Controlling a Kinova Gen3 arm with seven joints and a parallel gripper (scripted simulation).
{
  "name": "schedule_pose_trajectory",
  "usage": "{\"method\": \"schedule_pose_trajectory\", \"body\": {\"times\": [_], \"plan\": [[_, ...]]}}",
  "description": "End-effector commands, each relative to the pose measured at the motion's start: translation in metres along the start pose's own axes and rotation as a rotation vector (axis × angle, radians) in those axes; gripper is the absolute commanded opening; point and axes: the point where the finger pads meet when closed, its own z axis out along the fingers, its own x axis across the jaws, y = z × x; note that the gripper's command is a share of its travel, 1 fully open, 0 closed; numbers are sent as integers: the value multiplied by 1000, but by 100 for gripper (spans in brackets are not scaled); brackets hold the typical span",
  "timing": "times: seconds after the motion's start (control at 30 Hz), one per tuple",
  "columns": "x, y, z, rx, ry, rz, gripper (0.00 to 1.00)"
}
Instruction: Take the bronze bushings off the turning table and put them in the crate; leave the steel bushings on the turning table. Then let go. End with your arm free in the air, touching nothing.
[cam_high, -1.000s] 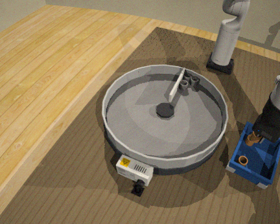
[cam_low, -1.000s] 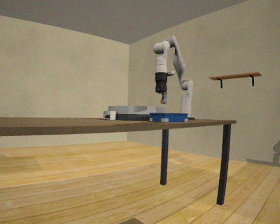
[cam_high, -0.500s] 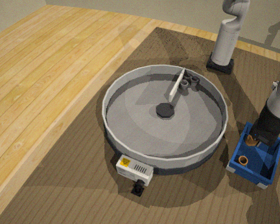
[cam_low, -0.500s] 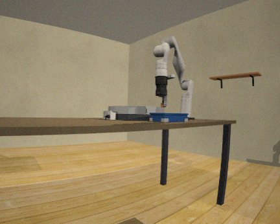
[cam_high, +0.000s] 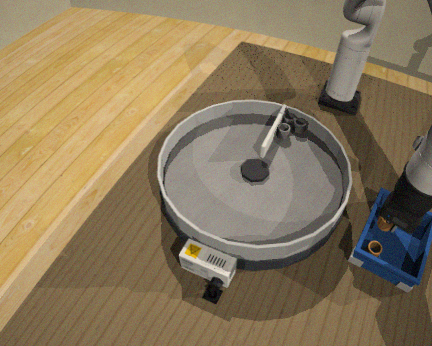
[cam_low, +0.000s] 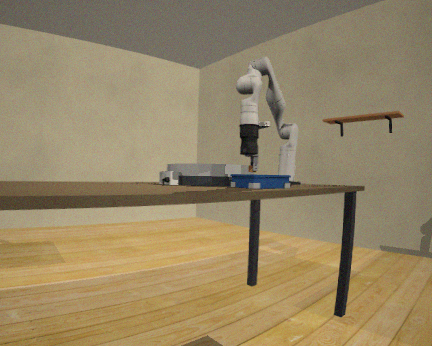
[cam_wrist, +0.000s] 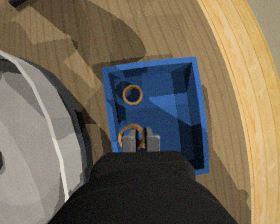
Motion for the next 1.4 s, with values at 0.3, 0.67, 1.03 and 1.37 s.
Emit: {"method": "schedule_pose_trajectory", "body": {"times": [0.3,0.67,1.03,1.37], "plan": [[0,1,7,-2,1,0,0],[0,1,14,-2,1,0,0],[0,1,16,-2,1,0,0],[0,1,25,-2,1,0,0]]}}
